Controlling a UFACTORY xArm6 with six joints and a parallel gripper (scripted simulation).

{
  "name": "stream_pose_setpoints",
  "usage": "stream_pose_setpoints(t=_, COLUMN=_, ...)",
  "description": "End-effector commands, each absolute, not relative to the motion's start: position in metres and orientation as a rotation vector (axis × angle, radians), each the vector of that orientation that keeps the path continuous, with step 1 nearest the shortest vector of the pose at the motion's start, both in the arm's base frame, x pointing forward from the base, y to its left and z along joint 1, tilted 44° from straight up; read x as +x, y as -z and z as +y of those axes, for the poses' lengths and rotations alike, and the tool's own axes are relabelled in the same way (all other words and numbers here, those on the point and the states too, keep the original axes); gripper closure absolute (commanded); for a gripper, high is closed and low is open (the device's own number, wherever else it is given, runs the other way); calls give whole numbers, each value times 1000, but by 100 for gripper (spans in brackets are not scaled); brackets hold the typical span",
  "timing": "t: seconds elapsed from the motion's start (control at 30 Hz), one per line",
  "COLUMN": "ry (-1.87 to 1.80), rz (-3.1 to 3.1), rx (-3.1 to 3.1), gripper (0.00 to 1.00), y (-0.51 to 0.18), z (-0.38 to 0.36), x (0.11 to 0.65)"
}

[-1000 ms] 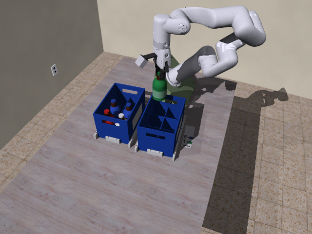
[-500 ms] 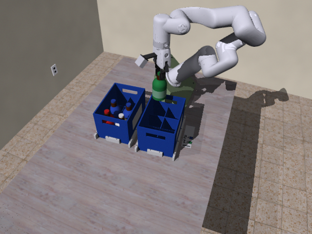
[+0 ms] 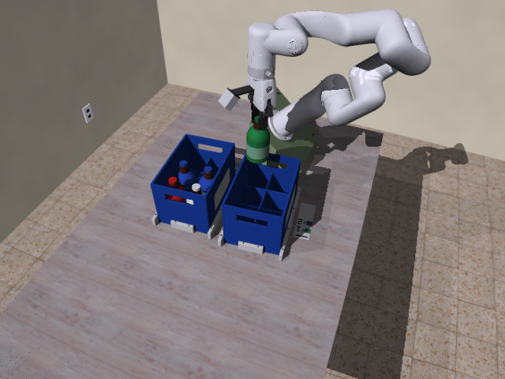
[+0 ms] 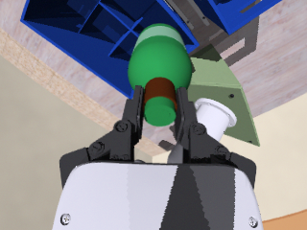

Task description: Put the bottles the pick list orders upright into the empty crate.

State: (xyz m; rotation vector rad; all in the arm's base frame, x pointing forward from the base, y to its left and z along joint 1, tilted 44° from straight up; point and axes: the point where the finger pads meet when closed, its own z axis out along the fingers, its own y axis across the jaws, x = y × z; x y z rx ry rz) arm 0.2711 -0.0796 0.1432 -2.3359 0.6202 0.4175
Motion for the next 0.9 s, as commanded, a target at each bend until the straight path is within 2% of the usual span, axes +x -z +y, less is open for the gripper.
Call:
stream_pose_setpoints(t=0.0, ry=-413, rz=621, rx=-2338, gripper=100, y=-144, z=-81, x=272)
stream_pose_setpoints(t=0.87, ry=-413, rz=621, rx=-2338, gripper=100, y=-135, z=-73, x=270)
